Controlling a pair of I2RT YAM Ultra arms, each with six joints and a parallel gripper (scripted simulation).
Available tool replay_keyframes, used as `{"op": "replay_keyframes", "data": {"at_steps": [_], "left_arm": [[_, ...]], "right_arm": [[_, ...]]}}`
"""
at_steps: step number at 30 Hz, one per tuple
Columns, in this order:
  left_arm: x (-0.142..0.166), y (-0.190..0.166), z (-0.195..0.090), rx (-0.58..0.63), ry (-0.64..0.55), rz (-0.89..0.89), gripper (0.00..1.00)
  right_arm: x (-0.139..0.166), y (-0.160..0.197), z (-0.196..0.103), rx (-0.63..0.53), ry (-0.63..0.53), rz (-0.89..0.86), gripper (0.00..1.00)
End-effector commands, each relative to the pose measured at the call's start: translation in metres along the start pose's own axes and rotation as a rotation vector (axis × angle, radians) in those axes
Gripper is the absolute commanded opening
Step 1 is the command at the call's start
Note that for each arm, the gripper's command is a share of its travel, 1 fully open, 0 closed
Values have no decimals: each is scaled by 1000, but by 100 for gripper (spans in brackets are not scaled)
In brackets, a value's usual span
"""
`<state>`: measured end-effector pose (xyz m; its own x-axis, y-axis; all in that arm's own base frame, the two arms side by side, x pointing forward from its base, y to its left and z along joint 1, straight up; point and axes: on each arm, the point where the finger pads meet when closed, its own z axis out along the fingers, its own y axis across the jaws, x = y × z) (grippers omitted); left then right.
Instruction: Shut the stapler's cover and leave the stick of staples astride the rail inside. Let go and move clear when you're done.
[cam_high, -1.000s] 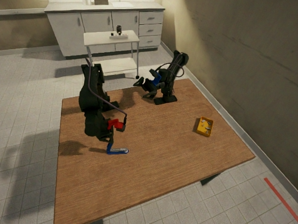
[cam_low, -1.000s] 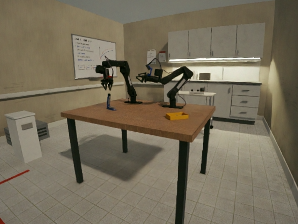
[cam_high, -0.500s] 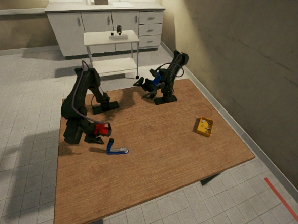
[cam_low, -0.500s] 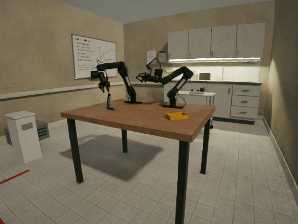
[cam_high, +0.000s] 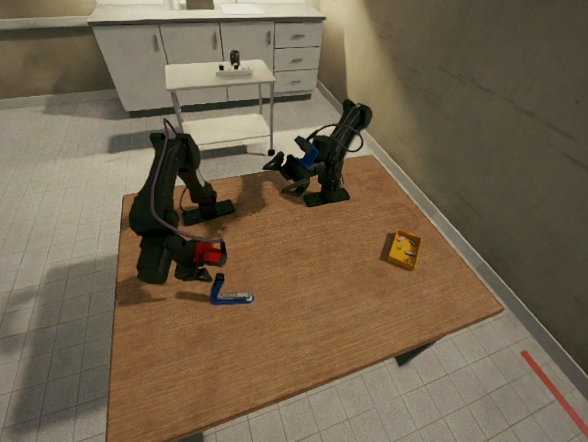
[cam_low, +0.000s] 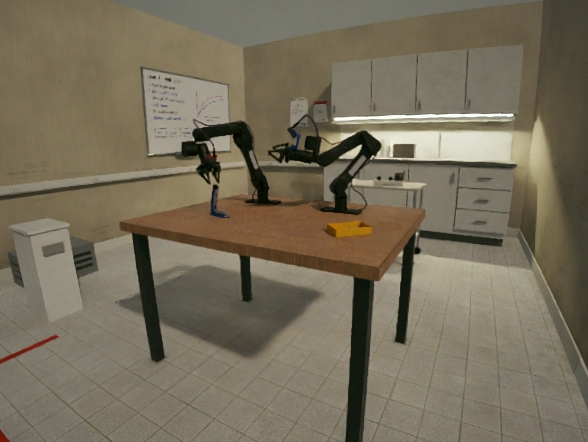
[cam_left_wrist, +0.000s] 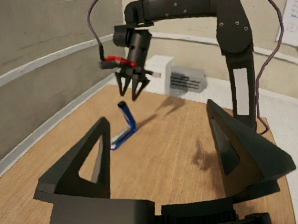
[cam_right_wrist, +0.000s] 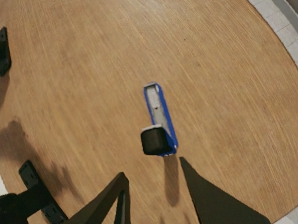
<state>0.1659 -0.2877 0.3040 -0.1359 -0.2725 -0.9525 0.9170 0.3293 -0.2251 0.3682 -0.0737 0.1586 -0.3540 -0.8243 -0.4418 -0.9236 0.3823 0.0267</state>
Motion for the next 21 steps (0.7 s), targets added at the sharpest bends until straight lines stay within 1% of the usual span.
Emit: {"op": "replay_keyframes", "data": {"at_steps": [1, 21], "left_arm": [[-7, 0, 0, 2, -21, 1, 100], [-7, 0, 0, 2, -21, 1, 100]], "right_arm": [[-11, -1, -7, 44, -20, -15, 50], [-11, -2, 20, 44, -21, -15, 50]]}}
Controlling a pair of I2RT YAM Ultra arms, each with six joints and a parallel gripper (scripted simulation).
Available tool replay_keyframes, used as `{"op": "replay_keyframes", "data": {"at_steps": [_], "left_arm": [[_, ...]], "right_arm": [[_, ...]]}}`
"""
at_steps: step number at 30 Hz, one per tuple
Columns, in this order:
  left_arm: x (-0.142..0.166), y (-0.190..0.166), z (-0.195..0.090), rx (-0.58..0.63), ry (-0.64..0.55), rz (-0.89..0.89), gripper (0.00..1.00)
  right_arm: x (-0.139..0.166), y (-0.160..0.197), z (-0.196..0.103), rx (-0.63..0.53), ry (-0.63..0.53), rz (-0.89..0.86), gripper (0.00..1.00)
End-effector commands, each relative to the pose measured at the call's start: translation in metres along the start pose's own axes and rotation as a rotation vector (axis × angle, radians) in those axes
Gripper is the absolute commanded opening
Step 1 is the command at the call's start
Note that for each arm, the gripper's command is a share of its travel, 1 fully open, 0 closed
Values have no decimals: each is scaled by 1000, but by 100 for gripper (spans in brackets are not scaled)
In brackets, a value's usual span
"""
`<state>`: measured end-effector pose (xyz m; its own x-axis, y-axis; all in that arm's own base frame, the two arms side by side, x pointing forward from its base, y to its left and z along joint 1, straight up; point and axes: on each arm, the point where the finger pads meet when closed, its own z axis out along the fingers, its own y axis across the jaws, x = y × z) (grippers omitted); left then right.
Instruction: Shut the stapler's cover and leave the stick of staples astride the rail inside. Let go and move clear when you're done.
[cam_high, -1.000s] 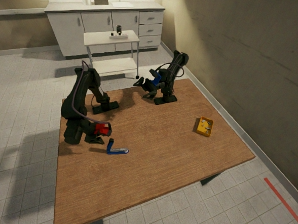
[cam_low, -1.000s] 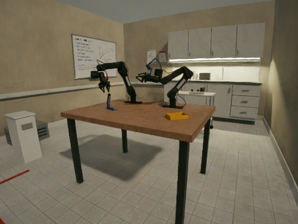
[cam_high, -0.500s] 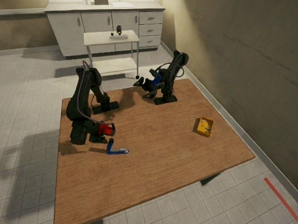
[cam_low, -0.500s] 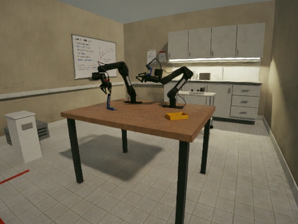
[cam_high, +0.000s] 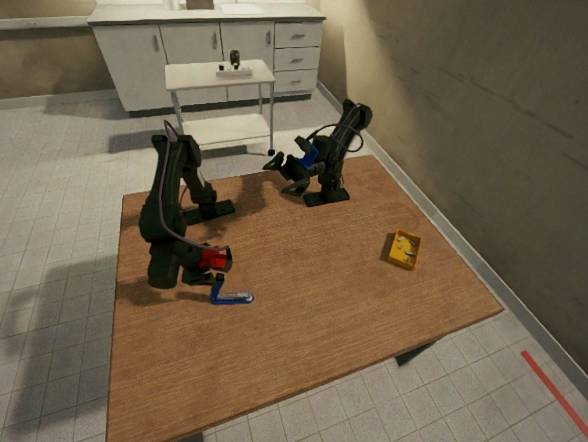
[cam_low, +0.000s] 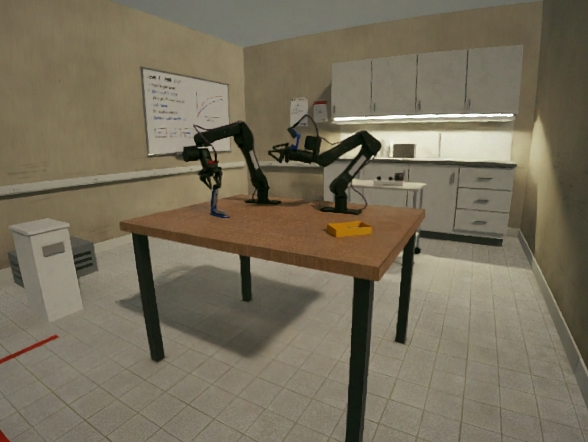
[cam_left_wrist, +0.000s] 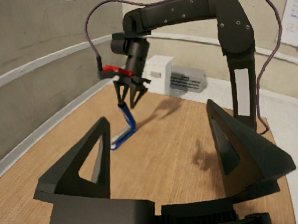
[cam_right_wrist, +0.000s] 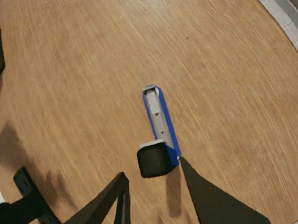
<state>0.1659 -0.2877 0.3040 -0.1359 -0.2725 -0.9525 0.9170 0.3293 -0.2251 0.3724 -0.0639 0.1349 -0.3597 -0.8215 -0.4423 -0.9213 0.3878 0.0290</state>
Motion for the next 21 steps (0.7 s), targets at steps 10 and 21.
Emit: {"op": "replay_keyframes", "data": {"at_steps": [10, 21], "left_arm": [[-7, 0, 0, 2, -21, 1, 100], [-7, 0, 0, 2, -21, 1, 100]], "right_arm": [[-12, -2, 9, 43, -21, -22, 50], [-13, -2, 18, 43, -21, -22, 50]]}}
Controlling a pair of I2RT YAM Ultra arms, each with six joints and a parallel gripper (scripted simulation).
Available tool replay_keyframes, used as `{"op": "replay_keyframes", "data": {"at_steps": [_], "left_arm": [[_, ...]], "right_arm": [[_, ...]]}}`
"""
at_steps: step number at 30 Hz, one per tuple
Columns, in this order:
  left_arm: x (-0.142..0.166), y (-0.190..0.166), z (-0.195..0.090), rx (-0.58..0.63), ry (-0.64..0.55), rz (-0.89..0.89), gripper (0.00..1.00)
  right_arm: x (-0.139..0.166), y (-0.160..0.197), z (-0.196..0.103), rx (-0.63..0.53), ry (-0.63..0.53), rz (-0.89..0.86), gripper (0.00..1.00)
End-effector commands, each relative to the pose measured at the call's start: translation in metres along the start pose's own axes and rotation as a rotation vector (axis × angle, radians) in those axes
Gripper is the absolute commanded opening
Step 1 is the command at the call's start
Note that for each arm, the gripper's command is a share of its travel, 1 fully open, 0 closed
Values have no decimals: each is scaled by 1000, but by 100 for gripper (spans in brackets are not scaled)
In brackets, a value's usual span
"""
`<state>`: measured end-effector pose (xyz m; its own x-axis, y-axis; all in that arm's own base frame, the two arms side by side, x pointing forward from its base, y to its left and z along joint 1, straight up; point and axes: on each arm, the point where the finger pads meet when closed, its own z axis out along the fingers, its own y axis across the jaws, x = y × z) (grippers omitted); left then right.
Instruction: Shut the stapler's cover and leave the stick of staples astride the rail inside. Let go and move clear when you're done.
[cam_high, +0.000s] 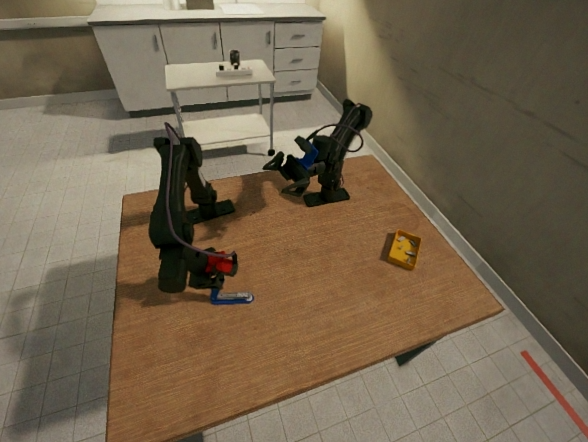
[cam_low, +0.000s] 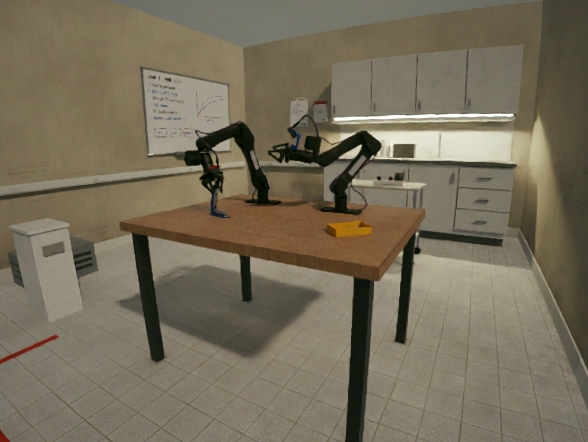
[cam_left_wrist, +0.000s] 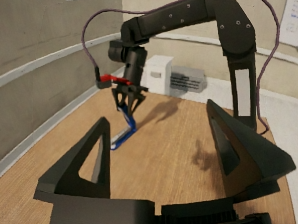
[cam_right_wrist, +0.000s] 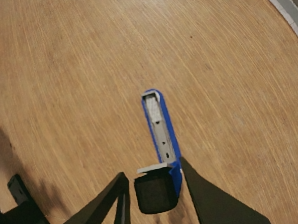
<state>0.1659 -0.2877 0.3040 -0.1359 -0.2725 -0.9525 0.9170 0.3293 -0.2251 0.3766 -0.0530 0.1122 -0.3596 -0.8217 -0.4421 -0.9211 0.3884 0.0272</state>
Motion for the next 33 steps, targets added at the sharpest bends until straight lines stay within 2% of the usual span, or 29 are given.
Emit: {"op": "replay_keyframes", "data": {"at_steps": [1, 5, 6, 10, 11, 13, 14, 16, 25, 28, 30, 33], "left_arm": [[-7, 0, 0, 2, -21, 1, 100], [-7, 0, 0, 2, -21, 1, 100], [-7, 0, 0, 2, -21, 1, 100], [-7, 0, 0, 2, -21, 1, 100], [-7, 0, 0, 2, -21, 1, 100], [-7, 0, 0, 2, -21, 1, 100], [-7, 0, 0, 2, -21, 1, 100], [-7, 0, 0, 2, -21, 1, 100], [-7, 0, 0, 2, -21, 1, 100], [-7, 0, 0, 2, -21, 1, 100], [-7, 0, 0, 2, -21, 1, 100], [-7, 0, 0, 2, -21, 1, 100]], "right_arm": [[-12, -2, -8, 41, -21, -22, 50], [-12, -2, -8, 41, -21, -22, 50], [-12, -2, -8, 41, -21, -23, 42], [-12, -1, -8, 39, -21, -22, 42], [-12, 0, -8, 37, -21, -21, 37], [-12, 0, -8, 37, -21, -21, 37], [-12, 0, -8, 37, -21, -21, 33], [-8, -2, -8, 35, -12, -18, 33], [-7, -2, -9, 35, -12, -18, 20], [-7, -2, -9, 35, -12, -18, 19], [-9, 1, -8, 20, -4, -14, 0], [-11, -5, -8, 44, 41, -20, 0]]}}
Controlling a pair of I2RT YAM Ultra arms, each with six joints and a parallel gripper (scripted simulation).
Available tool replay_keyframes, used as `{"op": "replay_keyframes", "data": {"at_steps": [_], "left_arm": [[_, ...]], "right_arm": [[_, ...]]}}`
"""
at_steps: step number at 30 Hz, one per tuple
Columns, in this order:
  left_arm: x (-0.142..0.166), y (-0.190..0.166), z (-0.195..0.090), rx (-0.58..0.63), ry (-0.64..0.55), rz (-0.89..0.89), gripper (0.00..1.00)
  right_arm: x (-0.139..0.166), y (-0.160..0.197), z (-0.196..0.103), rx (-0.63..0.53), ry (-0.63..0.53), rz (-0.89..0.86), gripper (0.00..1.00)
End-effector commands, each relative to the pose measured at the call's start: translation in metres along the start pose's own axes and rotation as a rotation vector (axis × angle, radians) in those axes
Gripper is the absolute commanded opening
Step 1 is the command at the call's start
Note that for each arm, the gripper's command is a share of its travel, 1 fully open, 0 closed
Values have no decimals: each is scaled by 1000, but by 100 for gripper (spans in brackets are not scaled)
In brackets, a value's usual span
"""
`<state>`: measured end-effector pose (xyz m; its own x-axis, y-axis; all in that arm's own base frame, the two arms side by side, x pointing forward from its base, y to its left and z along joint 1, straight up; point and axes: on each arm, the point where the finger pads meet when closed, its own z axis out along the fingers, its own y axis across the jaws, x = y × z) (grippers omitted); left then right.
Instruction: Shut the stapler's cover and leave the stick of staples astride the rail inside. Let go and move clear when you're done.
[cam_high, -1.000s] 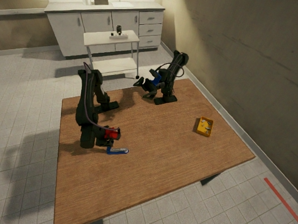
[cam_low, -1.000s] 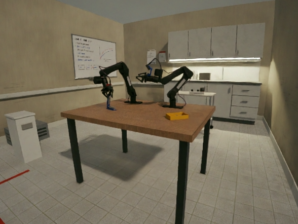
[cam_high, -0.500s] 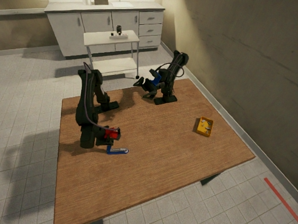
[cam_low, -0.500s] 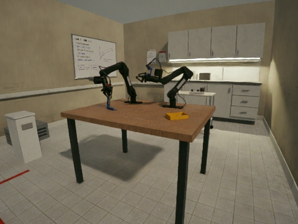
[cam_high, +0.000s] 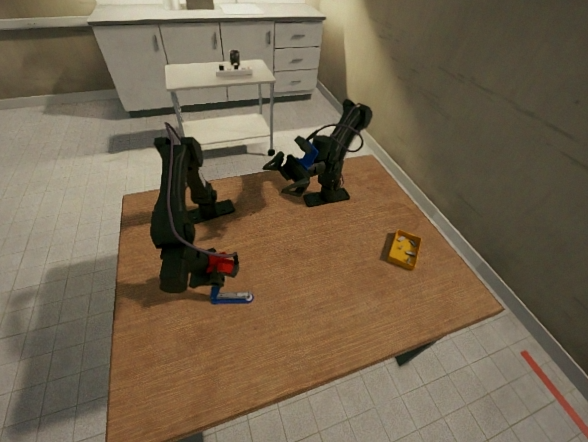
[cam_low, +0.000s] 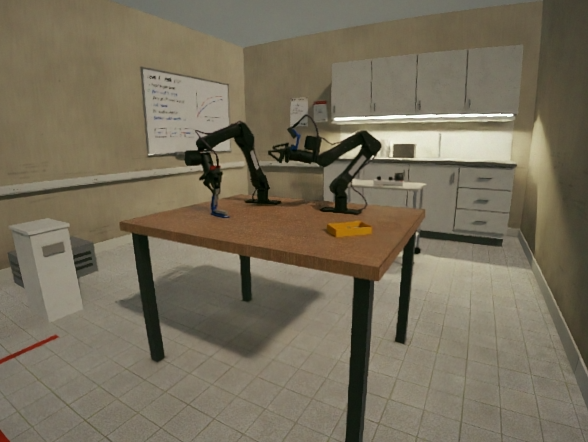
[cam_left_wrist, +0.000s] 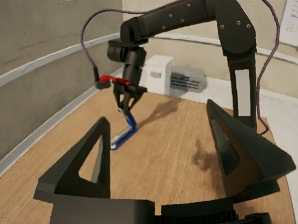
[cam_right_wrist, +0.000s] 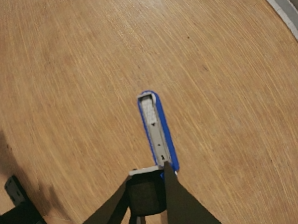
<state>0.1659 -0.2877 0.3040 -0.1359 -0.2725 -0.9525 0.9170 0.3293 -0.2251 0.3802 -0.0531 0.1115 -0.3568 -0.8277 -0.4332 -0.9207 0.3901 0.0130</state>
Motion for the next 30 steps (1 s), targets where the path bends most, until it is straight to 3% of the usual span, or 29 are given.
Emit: {"op": "replay_keyframes", "data": {"at_steps": [1, 30], "left_arm": [[-7, 0, 0, 2, -21, 1, 100], [-7, 0, 0, 2, -21, 1, 100]], "right_arm": [[-11, -1, -8, 30, 45, -14, 0], [-23, 1, 19, 15, 379, 3, 0]]}}
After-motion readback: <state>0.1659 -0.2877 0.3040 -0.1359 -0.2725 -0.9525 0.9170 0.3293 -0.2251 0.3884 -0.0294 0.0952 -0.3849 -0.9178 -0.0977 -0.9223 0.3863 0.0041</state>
